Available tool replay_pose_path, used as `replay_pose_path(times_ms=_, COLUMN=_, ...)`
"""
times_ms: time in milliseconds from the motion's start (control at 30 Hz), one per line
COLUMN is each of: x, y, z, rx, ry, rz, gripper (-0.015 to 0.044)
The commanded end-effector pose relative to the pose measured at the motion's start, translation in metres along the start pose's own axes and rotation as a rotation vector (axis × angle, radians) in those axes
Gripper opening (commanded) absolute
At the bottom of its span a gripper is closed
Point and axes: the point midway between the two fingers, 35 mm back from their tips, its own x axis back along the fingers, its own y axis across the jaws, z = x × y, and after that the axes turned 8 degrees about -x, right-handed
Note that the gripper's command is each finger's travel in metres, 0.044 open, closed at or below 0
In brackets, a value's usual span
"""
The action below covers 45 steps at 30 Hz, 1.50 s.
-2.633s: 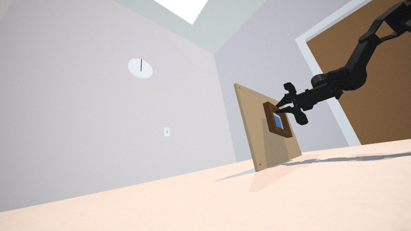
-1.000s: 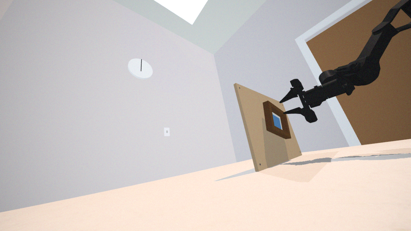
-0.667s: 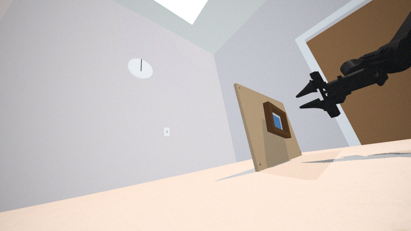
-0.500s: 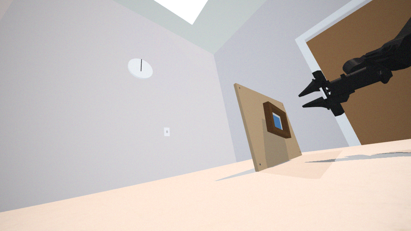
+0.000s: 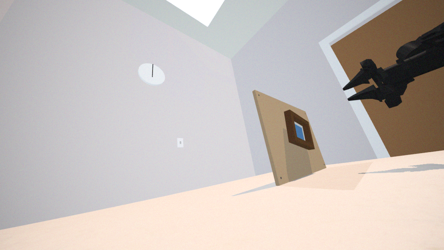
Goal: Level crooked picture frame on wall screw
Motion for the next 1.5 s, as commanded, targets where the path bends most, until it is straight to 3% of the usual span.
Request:
replay_pose_path(times_ms=0, x=0.0113, y=0.0012, z=0.0058, rx=-0.024, ry=0.005, rz=-0.001, gripper=0.026)
replay_pose_path(times_ms=1467, x=0.0113, y=0.0012, z=0.0058, rx=-0.024, ry=0.005, rz=-0.001, gripper=0.026)
